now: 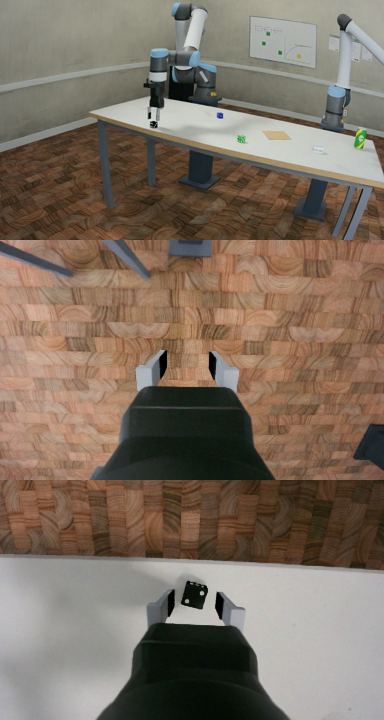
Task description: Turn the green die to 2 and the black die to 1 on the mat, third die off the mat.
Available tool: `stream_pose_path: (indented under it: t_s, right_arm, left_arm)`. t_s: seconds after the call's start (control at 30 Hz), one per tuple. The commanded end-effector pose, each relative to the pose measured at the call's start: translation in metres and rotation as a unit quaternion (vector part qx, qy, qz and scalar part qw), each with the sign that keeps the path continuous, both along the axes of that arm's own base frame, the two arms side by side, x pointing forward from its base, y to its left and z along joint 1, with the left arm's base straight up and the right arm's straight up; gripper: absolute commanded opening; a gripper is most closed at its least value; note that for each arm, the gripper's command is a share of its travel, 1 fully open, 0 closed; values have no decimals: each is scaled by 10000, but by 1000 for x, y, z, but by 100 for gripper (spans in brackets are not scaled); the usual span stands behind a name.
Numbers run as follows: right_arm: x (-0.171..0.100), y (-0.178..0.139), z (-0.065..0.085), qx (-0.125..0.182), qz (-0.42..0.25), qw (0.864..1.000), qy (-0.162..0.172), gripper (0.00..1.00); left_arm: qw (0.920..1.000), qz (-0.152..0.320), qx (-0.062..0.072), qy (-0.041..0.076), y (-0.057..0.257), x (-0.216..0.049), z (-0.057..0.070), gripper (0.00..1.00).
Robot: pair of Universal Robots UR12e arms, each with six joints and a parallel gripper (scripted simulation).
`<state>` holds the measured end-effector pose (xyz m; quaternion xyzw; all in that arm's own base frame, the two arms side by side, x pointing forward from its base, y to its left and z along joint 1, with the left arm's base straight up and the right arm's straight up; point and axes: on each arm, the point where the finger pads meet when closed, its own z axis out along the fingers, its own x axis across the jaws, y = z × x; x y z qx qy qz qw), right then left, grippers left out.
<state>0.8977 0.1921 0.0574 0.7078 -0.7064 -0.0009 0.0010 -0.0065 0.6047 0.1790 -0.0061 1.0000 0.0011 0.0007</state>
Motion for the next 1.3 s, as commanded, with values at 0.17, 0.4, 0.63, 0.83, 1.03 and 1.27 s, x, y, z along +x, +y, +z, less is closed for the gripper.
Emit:
stream_pose_path:
  t_s: [0.17, 0.4, 0.63, 0.83, 1.03, 1.27]
  right_arm:
    - [-21, 9, 2, 0, 6, 10000, -13, 100]
    - [-52, 23, 2, 0, 6, 10000, -13, 100]
    - [-83, 36, 2, 0, 6, 10000, -13, 100]
    - [-128, 56, 2, 0, 6, 10000, -13, 100]
    - [-181, 79, 2, 0, 6, 10000, -13, 100]
    - [-229, 99, 2, 0, 6, 10000, -13, 100]
  left_arm:
    - [10000, 9, -10, 7, -1, -2, -2, 100]
    - [10000, 9, -10, 7, -1, -2, -2, 100]
    - [10000, 9, -10, 7, -1, -2, -2, 100]
    - [10000, 9, -10, 7, -1, -2, -2, 100]
    - [10000, 9, -10, 7, -1, -2, -2, 100]
    - [10000, 9, -10, 7, -1, -2, -2, 100]
